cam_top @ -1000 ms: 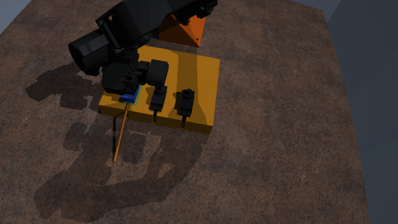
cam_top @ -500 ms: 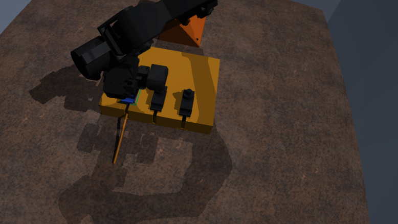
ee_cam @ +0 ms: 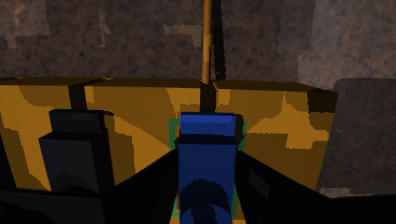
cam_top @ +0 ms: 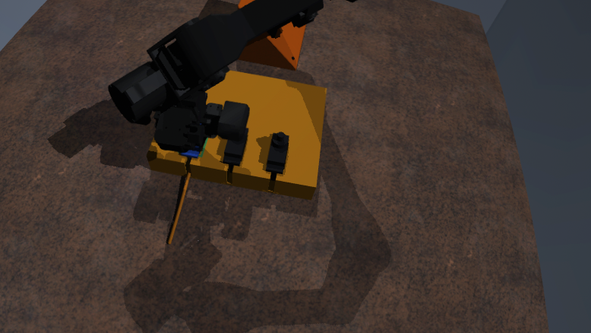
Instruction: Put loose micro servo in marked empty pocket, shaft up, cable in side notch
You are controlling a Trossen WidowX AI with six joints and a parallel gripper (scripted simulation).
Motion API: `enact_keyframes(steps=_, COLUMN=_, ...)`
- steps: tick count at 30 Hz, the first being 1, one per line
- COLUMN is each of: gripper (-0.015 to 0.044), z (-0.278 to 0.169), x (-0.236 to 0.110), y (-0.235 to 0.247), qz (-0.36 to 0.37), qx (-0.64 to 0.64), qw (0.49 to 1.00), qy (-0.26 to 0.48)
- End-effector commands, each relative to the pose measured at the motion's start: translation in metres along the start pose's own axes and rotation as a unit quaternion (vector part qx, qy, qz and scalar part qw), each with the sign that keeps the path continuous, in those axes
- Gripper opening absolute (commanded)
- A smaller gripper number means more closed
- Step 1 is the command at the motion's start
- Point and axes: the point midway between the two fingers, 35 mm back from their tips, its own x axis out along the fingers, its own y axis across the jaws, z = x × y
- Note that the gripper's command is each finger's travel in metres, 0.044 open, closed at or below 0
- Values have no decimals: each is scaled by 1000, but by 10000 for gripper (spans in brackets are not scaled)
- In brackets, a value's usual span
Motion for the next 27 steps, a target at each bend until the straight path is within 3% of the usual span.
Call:
enact_keyframes(steps=1, gripper=105, z=0, x=0, y=0, qz=1, qx=3, qw=1000, qy=-3)
enact_keyframes(steps=4, gripper=184, z=0, x=0, y=0, qz=1, qx=3, qw=1000, qy=-3)
enact_keyframes(steps=10, gripper=188, z=-3, x=-32, y=1, qz=0, qx=3, qw=1000, qy=-2)
enact_keyframes(steps=16, gripper=188, z=-8, x=-35, y=1, qz=0, qx=3, qw=1000, qy=-2)
enact_keyframes(steps=20, gripper=293, z=-30, x=-49, y=-3, qz=-1, qx=8, qw=1000, qy=-3)
enact_keyframes(steps=25, gripper=424, z=-101, x=-93, y=-4, qz=-3, qx=7, qw=1000, qy=0)
enact_keyframes(steps=27, gripper=440, z=-112, x=-98, y=-2, qz=-1, qx=6, qw=1000, qy=1)
